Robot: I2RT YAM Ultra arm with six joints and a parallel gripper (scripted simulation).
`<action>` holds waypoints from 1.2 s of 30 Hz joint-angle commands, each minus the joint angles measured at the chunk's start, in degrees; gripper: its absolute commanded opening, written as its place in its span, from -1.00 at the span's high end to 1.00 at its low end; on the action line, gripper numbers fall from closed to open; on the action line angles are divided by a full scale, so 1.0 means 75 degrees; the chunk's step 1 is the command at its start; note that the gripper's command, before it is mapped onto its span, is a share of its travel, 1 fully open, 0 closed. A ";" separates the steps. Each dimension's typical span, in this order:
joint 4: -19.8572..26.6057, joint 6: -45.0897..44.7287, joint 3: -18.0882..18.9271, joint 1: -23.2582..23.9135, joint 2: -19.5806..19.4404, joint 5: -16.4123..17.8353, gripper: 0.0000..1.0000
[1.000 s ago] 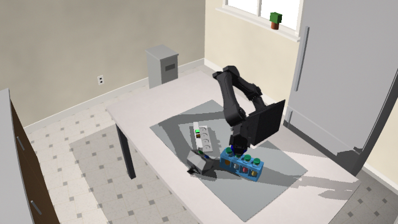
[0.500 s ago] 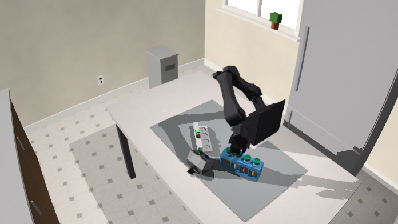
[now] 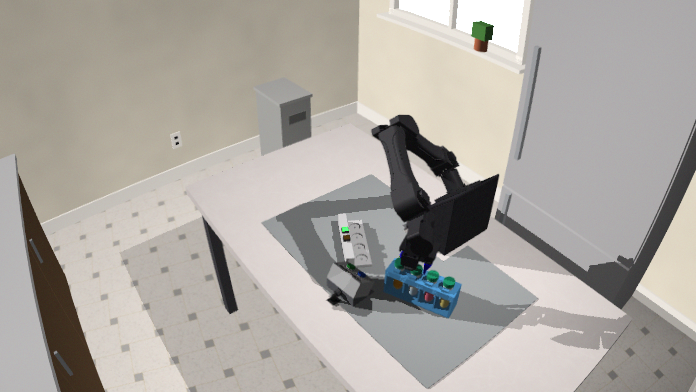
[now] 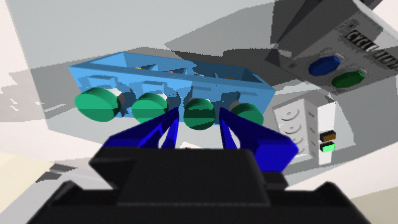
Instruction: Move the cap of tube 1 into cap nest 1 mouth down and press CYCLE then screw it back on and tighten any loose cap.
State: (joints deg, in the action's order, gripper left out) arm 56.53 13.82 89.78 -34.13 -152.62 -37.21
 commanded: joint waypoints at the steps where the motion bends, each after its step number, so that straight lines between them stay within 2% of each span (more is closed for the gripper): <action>1: 0.0062 0.0057 0.0060 -0.0083 0.0067 0.0007 0.02; 16: 0.1330 0.0570 0.0855 -0.0564 0.0238 0.0252 0.02; 21: 0.1345 0.0576 0.0865 -0.0569 0.0240 0.0255 0.02; 25: 0.1326 -0.2472 0.0583 -0.0100 0.0797 0.0015 0.02; 26: 0.1329 -0.2915 0.0532 0.0018 0.0928 -0.0043 0.02; 28: 0.1335 -0.3079 0.0478 0.0165 0.1088 -0.0113 0.02; 36: 0.1335 -0.3079 0.0477 0.0165 0.1088 -0.0113 0.02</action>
State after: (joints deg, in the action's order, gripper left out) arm 66.59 -7.70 93.17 -31.83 -144.84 -38.04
